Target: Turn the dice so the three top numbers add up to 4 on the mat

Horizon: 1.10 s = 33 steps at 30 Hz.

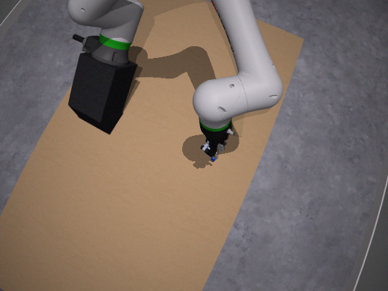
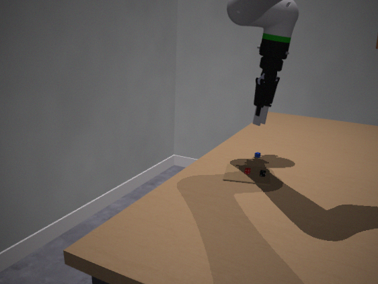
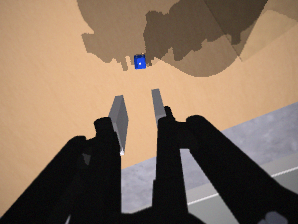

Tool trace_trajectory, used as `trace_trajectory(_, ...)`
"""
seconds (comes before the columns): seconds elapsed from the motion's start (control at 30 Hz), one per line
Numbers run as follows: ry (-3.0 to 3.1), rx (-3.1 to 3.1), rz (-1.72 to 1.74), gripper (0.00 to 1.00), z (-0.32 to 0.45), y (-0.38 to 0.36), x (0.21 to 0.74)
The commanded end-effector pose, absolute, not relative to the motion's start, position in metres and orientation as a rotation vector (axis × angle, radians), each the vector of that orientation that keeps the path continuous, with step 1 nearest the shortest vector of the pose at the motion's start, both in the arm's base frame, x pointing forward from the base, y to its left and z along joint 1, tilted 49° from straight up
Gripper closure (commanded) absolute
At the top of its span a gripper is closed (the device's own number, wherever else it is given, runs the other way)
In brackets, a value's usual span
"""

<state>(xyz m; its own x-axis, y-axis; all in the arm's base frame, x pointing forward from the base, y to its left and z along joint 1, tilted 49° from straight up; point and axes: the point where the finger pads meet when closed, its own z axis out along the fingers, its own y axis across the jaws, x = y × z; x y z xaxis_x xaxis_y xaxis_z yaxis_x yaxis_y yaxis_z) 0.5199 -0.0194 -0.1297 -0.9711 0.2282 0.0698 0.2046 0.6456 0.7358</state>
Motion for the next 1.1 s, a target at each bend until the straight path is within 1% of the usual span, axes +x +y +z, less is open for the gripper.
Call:
trace_trajectory(0.0, 2.908, 0.311, 1.337, 0.81, -0.127, -0.021, 0.528)
trace_trajectory(0.13, 2.921, 0.302, 1.344, 0.81, -0.127, -0.022, 0.529)
trace_trajectory(0.17, 2.921, 0.302, 1.344, 0.0, -0.127, -0.022, 0.529)
trace_trajectory(0.53, 2.922, 0.305, 1.344, 0.0, -0.128, -0.022, 0.529)
trace_trajectory(0.8, 2.952, 0.532, 1.358, 0.0, -0.157, 0.018, 0.516)
trace_trajectory(0.83, 2.952, 0.532, 1.358, 0.81, -0.157, 0.018, 0.516)
trace_trajectory(1.07, 2.952, 0.532, 1.358, 0.81, -0.157, 0.018, 0.516)
